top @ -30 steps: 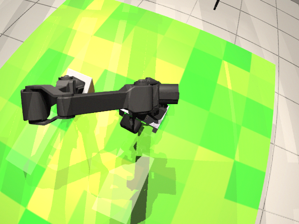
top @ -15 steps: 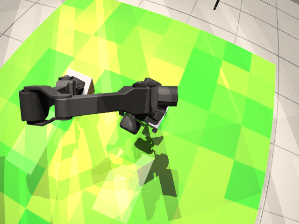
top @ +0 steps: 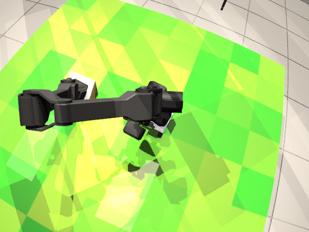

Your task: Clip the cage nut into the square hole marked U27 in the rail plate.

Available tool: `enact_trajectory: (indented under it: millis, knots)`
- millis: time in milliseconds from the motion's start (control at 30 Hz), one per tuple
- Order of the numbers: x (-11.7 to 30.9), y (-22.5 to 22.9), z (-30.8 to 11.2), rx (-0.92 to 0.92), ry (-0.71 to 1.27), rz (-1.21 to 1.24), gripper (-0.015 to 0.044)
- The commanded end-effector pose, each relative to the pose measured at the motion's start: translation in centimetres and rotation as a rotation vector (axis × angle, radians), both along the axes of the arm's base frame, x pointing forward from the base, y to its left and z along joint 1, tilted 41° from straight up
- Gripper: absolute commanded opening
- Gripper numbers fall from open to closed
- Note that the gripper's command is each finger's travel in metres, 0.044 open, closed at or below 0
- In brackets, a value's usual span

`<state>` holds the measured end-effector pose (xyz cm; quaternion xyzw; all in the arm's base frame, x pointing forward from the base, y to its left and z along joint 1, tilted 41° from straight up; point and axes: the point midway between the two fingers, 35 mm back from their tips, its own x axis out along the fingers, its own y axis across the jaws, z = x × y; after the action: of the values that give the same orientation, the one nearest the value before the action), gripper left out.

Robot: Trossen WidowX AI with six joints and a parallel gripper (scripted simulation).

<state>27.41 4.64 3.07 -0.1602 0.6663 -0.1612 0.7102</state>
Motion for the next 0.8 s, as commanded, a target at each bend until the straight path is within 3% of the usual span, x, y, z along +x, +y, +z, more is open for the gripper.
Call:
enact_trajectory:
  millis: [0,767]
  knots:
    - [-0.04,-0.03,-0.05,0.009,0.004,0.002,0.0032]
    - [-0.03,-0.29,0.02,0.055,0.004,0.005,0.0032]
